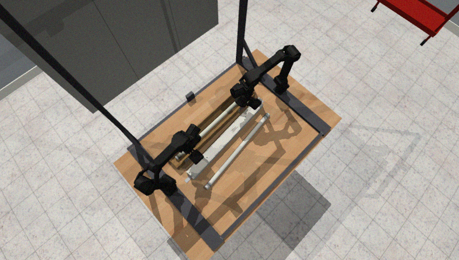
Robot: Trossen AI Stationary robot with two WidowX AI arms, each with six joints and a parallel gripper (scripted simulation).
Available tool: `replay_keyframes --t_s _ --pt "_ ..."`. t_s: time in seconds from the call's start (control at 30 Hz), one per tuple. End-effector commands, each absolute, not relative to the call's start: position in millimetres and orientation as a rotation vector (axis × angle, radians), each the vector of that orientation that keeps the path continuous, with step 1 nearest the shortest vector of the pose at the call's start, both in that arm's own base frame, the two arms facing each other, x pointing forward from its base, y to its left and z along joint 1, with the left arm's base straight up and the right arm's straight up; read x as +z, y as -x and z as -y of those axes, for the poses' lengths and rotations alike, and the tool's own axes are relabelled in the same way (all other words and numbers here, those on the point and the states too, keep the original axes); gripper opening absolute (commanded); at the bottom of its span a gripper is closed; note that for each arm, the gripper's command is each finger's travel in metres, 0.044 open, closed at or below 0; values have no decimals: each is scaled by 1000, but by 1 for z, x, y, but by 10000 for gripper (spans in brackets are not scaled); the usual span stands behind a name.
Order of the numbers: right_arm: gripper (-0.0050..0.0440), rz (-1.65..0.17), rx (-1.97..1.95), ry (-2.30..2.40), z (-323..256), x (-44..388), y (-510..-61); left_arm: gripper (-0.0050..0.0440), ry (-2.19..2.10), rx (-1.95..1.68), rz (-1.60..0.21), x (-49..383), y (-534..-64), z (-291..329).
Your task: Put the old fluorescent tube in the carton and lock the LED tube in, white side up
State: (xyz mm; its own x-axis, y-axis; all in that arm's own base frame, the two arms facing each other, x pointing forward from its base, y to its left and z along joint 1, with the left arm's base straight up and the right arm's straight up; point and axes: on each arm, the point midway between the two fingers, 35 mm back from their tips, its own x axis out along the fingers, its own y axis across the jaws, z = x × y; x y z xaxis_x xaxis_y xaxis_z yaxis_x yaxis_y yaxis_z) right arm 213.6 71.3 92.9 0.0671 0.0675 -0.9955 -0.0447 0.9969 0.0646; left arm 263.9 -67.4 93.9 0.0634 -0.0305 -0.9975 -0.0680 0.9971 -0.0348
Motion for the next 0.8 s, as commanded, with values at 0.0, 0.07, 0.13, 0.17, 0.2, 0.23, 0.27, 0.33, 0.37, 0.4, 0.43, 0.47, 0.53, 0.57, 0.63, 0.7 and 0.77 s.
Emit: replay_keyframes --t_s 0.0,0.07,0.13,0.17,0.2,0.23,0.27,0.33,0.37,0.4,0.43,0.47,0.53,0.57,0.63,0.7,0.77 --pt "230 -1418 45 29 -37 101 -236 230 19 131 -1458 90 -270 11" --pt "230 -1415 36 65 -25 98 -239 230 -9 169 -1475 82 -266 -7" --pt "230 -1416 30 104 -13 94 -240 230 -33 203 -1498 75 -260 -22" --pt "230 -1417 26 139 -3 92 -240 230 -51 228 -1520 68 -255 -33" --pt "230 -1413 24 171 5 91 -242 230 -65 246 -1539 63 -250 -41" --pt "230 -1412 23 202 13 90 -243 230 -75 259 -1550 61 -247 -47" --pt "230 -1411 21 233 21 89 -243 230 -82 269 -1558 59 -244 -51" --pt "230 -1414 20 295 37 87 -243 230 -91 280 -1567 56 -241 -57" --pt "230 -1417 19 326 45 86 -243 230 -93 283 -1569 56 -240 -58" --pt "230 -1422 17 354 53 84 -242 230 -95 285 -1571 55 -239 -59" --pt "230 -1430 13 377 61 83 -241 230 -96 287 -1570 56 -239 -60" --pt "230 -1443 5 388 69 80 -238 230 -96 288 -1570 56 -239 -60" --pt "230 -1474 -18 379 84 72 -228 230 -97 289 -1569 56 -239 -61" --pt "230 -1490 -30 367 89 68 -223 230 -97 289 -1570 56 -239 -61" --pt "230 -1508 -45 349 96 63 -217 230 -97 289 -1570 56 -238 -61" --pt "230 -1522 -56 332 100 59 -212 230 -98 289 -1570 56 -238 -61" --pt "230 -1540 -72 307 107 53 -205 230 -92 288 -1554 59 -242 -60"
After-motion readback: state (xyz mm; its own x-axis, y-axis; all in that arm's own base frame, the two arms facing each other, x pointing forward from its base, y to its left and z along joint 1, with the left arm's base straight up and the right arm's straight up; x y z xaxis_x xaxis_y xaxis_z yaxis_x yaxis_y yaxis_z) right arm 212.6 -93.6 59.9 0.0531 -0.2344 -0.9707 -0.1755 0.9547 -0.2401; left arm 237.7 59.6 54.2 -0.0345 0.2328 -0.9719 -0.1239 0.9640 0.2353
